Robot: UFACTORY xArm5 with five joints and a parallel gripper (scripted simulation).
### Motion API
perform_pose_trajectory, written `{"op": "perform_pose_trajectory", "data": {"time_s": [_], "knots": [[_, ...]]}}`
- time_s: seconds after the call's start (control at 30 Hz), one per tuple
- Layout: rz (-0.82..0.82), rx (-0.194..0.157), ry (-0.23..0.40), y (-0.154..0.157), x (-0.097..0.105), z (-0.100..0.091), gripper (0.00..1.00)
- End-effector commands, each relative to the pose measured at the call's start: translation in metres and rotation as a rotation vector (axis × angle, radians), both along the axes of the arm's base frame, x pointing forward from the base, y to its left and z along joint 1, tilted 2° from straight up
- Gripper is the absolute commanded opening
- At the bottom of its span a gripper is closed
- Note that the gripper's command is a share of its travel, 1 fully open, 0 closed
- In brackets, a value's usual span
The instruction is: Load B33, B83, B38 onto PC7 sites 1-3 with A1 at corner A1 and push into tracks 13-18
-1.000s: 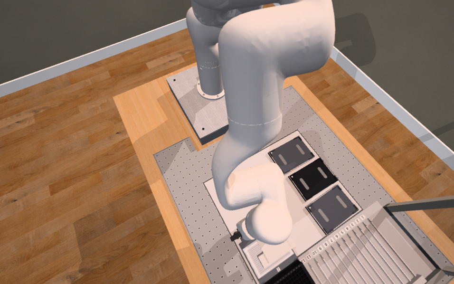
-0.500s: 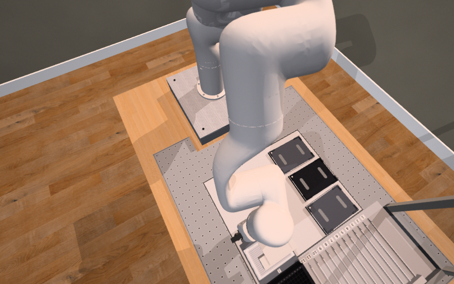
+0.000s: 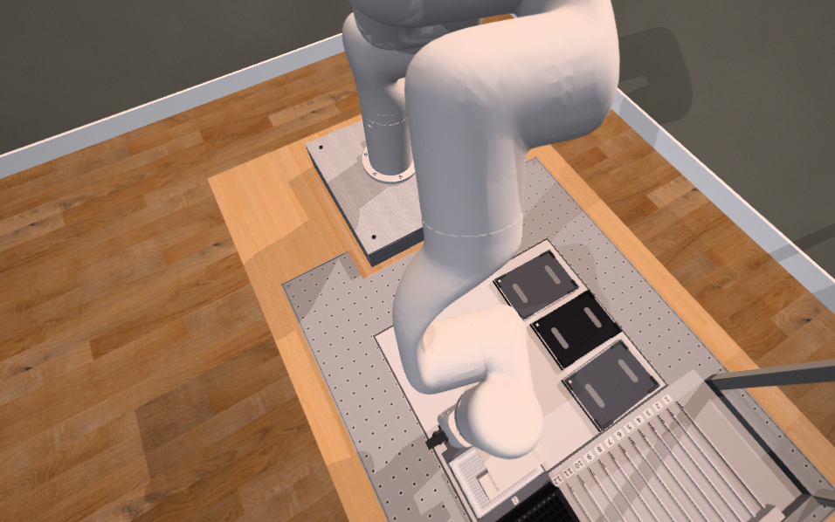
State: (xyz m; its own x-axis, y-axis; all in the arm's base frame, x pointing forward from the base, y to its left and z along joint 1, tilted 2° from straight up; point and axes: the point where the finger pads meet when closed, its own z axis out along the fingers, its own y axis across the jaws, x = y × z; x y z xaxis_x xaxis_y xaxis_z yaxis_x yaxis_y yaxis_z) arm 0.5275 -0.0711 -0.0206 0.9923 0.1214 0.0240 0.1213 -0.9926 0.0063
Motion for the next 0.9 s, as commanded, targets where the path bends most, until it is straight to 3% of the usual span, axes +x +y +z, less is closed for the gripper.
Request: {"op": "perform_pose_trajectory", "data": {"time_s": [0.0,0.87], "knots": [[0.001,0.013,-0.007,0.0,0.0038,0.0019,0.81],[0.001,0.013,-0.007,0.0006,0.0084,0.0021,0.81]]}}
